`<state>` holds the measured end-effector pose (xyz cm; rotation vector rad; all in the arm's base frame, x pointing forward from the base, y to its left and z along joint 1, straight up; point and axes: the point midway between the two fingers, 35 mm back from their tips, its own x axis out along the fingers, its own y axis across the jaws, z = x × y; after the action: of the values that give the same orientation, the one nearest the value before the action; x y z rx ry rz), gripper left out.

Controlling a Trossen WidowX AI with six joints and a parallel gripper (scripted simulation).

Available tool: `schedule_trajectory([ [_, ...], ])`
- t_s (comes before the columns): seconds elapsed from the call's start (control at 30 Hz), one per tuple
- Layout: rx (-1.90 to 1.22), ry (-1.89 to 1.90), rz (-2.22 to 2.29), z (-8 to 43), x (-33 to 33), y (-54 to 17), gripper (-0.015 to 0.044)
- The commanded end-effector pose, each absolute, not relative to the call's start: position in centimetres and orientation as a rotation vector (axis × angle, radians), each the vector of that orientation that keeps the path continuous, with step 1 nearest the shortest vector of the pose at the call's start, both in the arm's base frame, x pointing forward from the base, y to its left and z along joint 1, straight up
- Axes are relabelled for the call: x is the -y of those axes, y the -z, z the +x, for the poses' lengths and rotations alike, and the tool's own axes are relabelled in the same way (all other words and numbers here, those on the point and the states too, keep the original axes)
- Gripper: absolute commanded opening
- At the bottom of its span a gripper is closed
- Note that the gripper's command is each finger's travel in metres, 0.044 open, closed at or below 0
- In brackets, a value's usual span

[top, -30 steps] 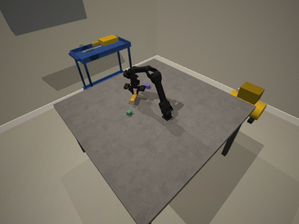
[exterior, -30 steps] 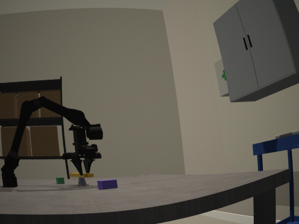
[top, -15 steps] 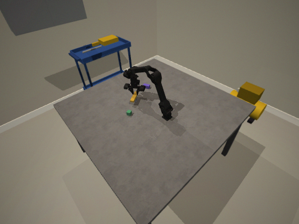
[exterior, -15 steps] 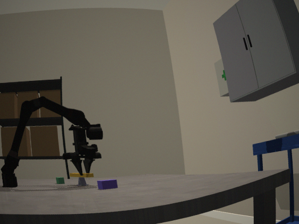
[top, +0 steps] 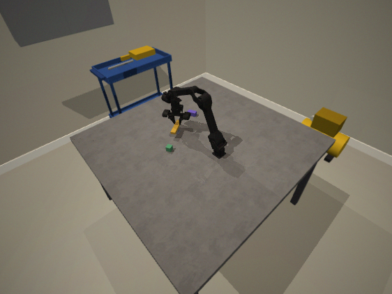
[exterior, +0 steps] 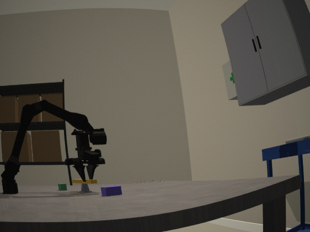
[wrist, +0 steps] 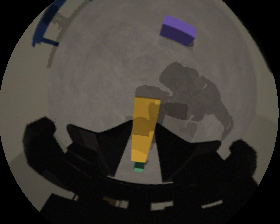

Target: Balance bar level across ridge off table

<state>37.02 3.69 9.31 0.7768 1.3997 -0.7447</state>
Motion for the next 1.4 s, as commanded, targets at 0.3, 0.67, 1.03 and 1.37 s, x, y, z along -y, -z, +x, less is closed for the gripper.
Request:
schedule_trajectory([
  [0.3, -1.4, 0.745, 0.777, 37.0, -3.7, -9.3, 0.0185],
  [0.67, -1.4, 0.745, 0.777, 37.0, -3.7, -9.3, 0.044],
  [1.03, -1.4, 0.745, 0.777, 37.0, -3.7, -17.7, 0.044],
  [1.37, -1.4, 0.745, 0.777, 36.7, -3.7, -19.3, 0.044],
])
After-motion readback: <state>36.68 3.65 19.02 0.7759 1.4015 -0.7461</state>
